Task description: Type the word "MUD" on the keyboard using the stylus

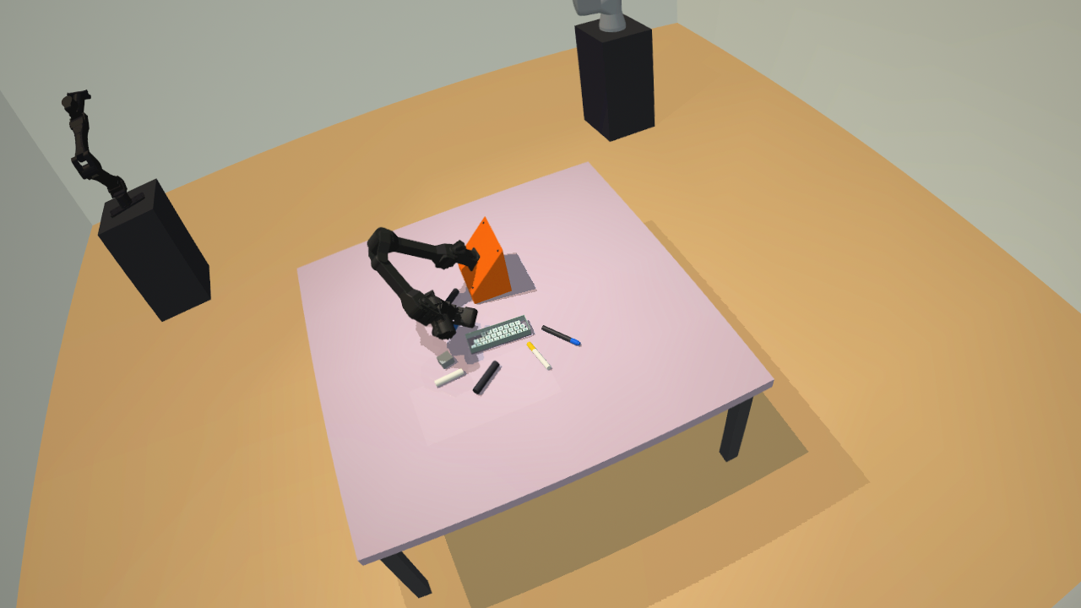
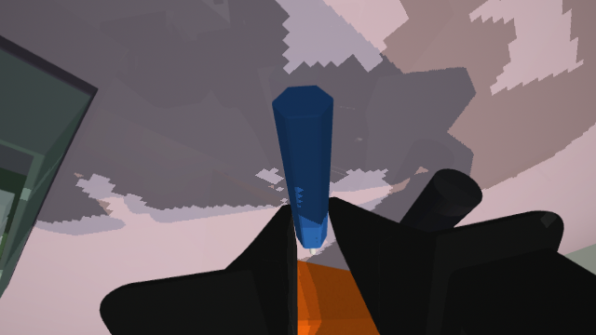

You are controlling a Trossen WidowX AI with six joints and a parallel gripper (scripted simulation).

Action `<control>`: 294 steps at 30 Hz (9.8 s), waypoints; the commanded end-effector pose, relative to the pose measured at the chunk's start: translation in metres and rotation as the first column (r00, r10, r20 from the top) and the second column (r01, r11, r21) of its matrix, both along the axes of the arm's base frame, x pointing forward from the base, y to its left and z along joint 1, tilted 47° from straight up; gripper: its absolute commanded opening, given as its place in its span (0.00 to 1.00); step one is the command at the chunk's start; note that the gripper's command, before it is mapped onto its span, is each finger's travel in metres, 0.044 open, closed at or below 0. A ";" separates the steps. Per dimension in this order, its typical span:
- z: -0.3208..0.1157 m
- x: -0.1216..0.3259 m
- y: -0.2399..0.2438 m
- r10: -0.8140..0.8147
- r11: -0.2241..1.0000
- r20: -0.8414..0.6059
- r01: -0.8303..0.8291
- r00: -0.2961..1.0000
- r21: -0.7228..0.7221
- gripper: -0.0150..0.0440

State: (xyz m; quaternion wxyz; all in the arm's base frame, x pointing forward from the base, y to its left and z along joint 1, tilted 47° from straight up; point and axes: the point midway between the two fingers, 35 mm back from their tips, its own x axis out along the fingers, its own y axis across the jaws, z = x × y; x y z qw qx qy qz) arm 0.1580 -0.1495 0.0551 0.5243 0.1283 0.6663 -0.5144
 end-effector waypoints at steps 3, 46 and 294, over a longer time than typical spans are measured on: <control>0.000 0.001 0.000 -0.001 1.000 0.004 0.001 1.000 0.001 0.25; -0.029 0.077 0.072 0.702 0.690 0.254 -0.724 0.665 -0.012 0.25; -0.015 0.134 0.116 0.945 -0.296 -0.014 -0.836 -0.327 -0.462 0.25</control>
